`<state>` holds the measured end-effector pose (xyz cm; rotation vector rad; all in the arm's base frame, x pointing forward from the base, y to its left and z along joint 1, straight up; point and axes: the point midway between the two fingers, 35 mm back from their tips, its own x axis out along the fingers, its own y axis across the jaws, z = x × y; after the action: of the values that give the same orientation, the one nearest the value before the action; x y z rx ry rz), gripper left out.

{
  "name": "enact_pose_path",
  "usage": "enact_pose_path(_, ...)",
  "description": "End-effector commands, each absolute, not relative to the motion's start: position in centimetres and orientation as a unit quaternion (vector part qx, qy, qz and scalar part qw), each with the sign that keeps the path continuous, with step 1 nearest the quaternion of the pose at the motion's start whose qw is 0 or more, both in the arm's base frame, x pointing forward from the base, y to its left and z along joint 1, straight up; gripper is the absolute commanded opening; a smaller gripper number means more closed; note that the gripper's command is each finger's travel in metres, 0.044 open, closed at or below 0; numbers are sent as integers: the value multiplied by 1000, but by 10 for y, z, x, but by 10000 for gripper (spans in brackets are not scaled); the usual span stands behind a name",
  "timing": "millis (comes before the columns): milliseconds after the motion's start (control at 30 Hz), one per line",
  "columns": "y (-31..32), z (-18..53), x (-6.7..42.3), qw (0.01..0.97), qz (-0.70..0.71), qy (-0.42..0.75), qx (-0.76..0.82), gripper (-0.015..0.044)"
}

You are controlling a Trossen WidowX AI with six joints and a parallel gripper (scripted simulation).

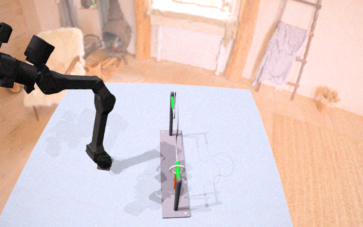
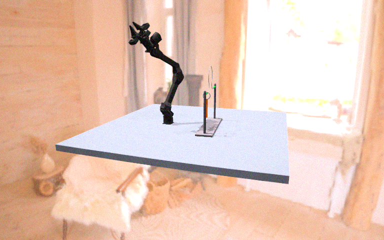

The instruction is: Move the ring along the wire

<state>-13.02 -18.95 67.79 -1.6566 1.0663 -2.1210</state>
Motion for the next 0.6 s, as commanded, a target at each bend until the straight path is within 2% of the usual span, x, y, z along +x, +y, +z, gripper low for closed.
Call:
enact_pose_path(0,-250,635,-131,234,-709,330,-577,160)
enact_pose_path(267,-339,546,-102,417,-657,265,-569,160)
enact_pose_path(567,-400,433,-34,607,-567,192,-522,160)
